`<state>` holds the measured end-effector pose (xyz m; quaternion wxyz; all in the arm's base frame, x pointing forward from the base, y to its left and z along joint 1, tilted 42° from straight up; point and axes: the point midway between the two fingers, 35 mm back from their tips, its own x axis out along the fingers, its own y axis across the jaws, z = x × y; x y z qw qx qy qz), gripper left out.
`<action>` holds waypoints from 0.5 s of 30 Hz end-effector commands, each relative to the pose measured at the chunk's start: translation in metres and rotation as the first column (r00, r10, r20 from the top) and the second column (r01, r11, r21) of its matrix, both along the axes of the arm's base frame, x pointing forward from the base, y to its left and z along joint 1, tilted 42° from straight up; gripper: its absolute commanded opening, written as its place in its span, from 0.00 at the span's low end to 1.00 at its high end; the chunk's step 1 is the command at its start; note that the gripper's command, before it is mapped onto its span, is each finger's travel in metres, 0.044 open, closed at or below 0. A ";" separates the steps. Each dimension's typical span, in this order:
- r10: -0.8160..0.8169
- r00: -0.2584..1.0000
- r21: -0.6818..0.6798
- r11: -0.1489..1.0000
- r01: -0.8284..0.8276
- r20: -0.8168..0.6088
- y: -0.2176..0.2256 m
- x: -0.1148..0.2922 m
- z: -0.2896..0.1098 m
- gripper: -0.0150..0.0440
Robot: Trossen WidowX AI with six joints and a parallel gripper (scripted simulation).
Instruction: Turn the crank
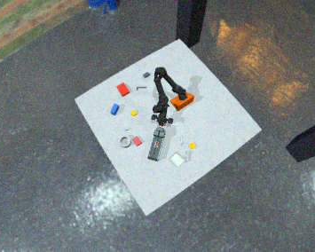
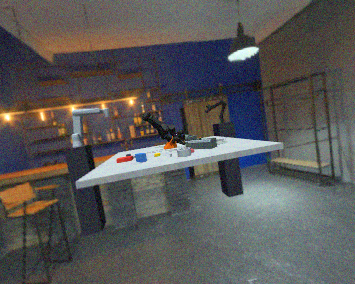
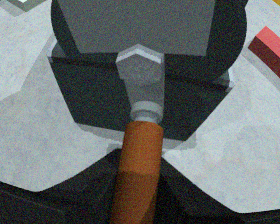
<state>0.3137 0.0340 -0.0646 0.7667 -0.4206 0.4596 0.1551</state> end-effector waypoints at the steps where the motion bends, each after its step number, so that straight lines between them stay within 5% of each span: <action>1: -0.011 1.000 -0.009 1.000 0.011 0.020 -0.004 0.006 0.006 0.25; 15: -0.011 1.000 -0.009 1.000 0.011 0.021 -0.005 0.008 0.010 0.25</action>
